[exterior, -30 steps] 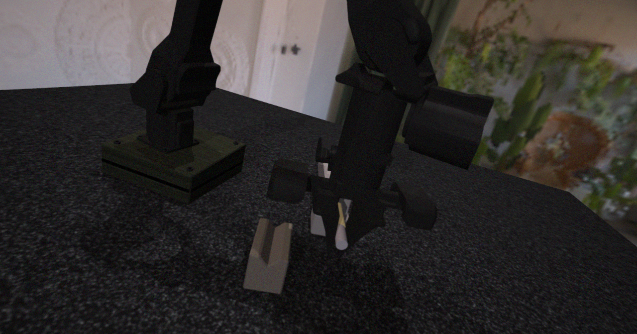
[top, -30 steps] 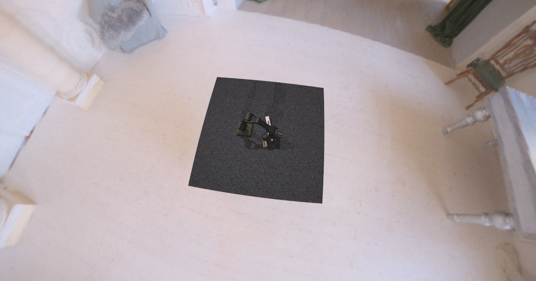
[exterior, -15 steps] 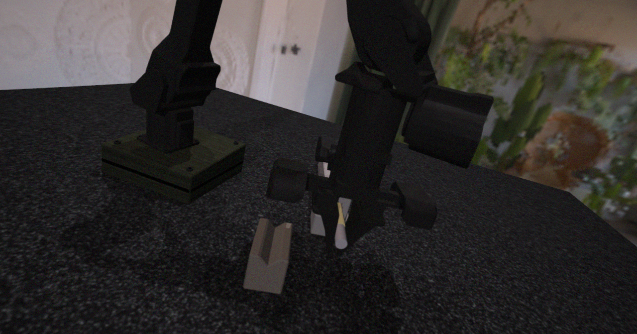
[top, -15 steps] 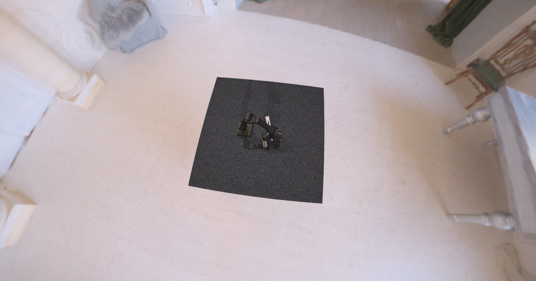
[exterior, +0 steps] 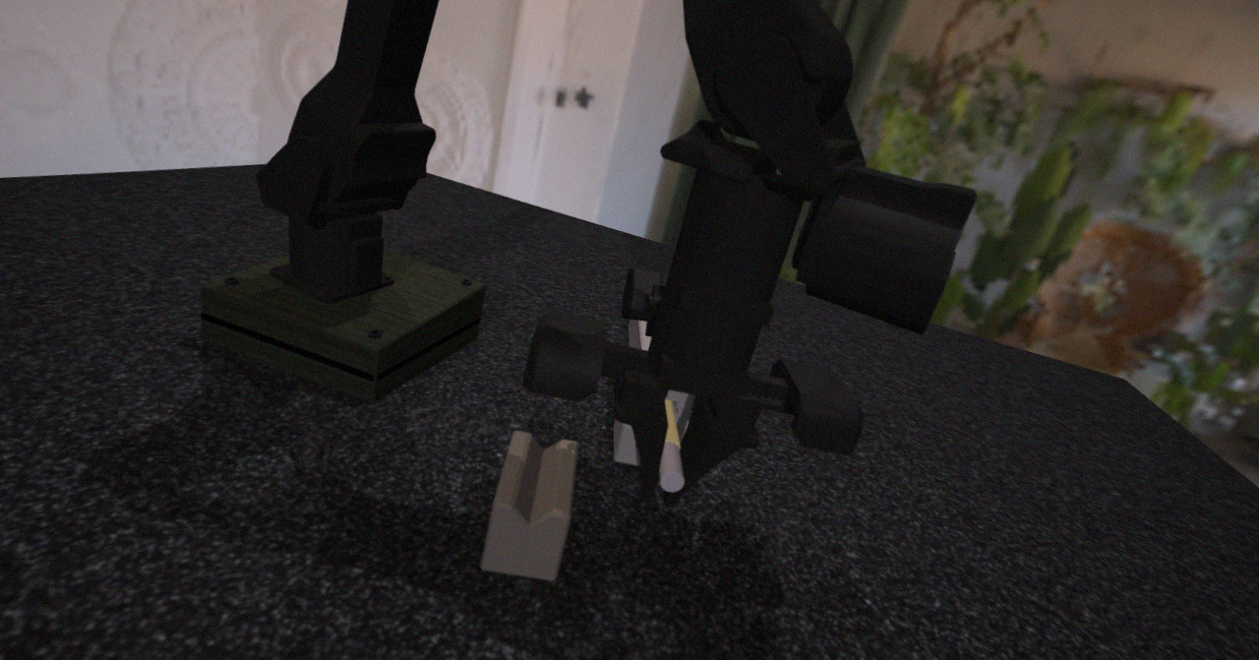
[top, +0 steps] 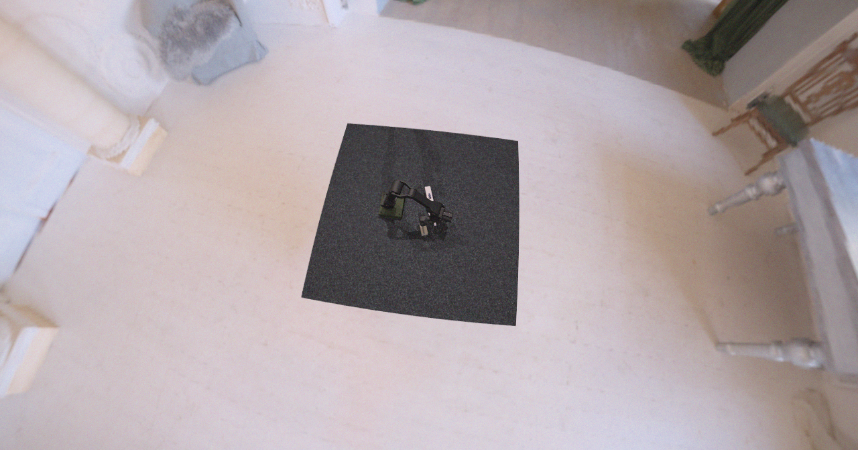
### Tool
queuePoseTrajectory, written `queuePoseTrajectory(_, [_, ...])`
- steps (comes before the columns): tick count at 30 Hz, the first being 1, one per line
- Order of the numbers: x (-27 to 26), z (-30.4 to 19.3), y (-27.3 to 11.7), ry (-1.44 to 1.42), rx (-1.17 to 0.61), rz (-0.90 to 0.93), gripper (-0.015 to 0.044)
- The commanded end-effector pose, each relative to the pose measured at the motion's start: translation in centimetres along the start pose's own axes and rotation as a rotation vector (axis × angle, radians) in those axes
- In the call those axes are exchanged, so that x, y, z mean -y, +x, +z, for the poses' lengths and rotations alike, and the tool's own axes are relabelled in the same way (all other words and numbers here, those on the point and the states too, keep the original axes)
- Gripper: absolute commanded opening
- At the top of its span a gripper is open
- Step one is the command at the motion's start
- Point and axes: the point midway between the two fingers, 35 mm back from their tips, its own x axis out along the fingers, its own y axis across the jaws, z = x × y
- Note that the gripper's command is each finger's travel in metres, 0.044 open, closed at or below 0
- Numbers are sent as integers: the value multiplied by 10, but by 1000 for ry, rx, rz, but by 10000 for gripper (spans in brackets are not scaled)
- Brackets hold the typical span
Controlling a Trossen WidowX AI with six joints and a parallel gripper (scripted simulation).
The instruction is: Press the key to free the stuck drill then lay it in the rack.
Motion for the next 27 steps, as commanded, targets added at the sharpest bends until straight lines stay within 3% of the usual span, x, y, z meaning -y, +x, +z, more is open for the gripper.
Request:
queuePoseTrajectory(1, [2,-5,-1,-3,-2,-2,0])
queuePoseTrajectory(27, [3,-37,-3,-3,-4,-2,0])
